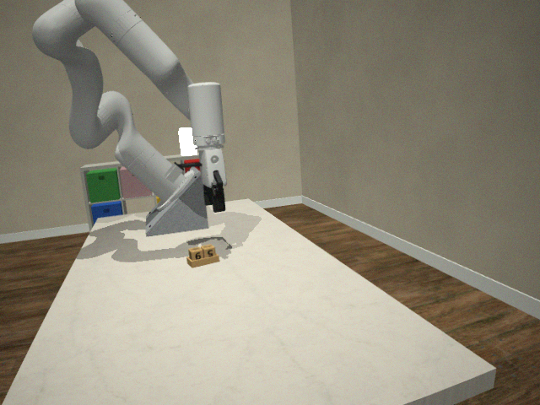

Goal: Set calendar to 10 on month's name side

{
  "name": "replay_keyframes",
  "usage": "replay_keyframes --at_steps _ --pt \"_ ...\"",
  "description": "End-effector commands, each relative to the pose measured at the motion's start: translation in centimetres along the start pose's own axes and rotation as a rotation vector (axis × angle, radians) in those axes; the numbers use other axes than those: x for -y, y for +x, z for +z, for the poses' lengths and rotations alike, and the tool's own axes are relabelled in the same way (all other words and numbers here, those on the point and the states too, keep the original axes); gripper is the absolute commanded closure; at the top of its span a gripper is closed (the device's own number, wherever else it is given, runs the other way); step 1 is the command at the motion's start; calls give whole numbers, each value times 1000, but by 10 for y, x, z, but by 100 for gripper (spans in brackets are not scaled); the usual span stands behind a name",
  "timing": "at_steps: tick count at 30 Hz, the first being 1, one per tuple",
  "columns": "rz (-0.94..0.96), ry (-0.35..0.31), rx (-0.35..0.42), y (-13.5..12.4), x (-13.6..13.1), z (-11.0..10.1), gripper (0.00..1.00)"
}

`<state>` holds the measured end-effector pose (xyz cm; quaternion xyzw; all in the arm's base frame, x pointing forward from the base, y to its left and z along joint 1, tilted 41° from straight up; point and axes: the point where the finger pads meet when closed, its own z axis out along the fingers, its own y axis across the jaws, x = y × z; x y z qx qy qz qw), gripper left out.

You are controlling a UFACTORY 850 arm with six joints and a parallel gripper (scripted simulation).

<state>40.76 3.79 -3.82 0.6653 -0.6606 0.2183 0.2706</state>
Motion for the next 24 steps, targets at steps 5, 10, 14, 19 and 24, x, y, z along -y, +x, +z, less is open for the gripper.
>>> replay_keyframes --at_steps 5,10,14,19,24 --pt "86 17 -3 -36 -35 9 0" --pt "86 17 -3 -36 -35 12 0" --pt "86 17 -2 -36 -35 25 0" --pt "86 17 -2 -36 -34 48 0" --pt "86 17 -2 -36 -34 60 0"
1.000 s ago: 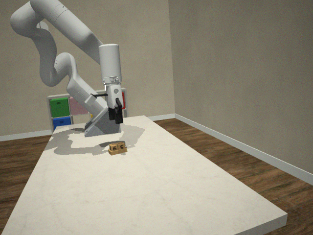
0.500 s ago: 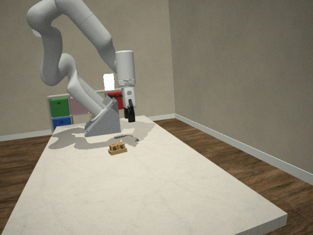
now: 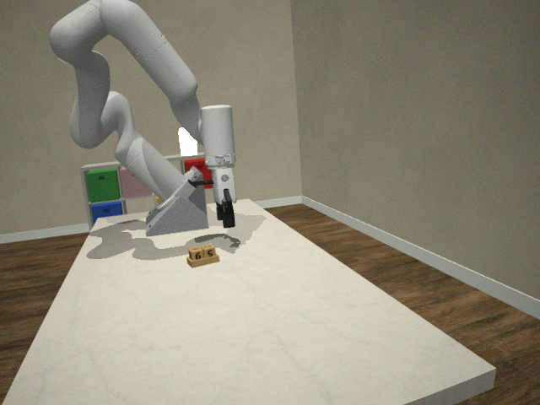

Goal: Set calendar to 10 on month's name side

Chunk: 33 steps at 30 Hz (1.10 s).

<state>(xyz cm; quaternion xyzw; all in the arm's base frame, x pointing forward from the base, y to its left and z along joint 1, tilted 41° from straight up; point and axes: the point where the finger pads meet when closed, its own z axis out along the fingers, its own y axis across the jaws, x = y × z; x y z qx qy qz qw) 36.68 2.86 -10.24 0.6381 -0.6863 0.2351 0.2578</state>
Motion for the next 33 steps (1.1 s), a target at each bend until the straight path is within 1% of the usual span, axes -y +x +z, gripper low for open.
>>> replay_keyframes --at_steps 1,4,11,15,17,24,33 --pt "2 4 1 -1 2 5 0" --pt "2 4 1 -1 2 11 0" --pt "2 4 1 -1 2 14 0" --pt "2 4 1 -1 2 23 0" --pt "2 4 1 -1 2 23 0" --pt "2 4 1 -1 2 39 0" --pt "2 4 1 -1 2 40 0"
